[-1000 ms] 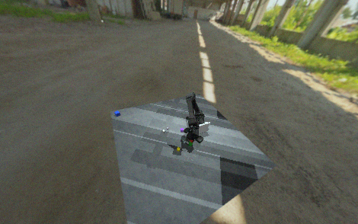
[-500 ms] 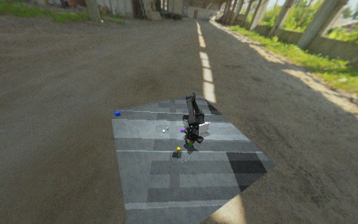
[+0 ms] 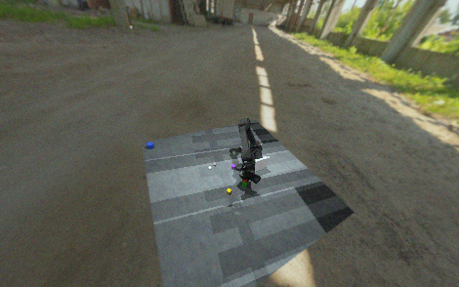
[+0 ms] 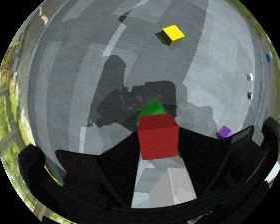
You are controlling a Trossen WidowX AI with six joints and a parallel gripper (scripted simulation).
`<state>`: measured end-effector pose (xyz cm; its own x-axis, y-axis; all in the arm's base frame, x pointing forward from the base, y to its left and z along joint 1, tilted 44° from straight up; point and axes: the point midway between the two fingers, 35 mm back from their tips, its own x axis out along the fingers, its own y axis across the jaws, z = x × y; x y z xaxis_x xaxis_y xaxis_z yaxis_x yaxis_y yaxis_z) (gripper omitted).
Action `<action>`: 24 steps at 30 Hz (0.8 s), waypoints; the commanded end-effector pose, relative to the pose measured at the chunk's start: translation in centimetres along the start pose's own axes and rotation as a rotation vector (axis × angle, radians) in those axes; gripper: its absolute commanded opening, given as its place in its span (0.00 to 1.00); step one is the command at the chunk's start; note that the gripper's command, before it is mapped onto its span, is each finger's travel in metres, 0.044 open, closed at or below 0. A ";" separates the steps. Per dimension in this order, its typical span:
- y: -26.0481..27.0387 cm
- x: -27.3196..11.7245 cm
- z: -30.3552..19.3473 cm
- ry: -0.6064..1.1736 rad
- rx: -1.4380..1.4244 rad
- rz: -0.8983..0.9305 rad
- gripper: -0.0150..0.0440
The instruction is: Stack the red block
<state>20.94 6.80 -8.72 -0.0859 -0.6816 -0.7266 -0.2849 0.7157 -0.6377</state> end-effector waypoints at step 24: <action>0.0 0.0 0.0 0.000 0.001 0.000 1.00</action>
<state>20.94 6.79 -8.72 -0.0858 -0.6819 -0.7264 -0.2850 0.7154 -0.6379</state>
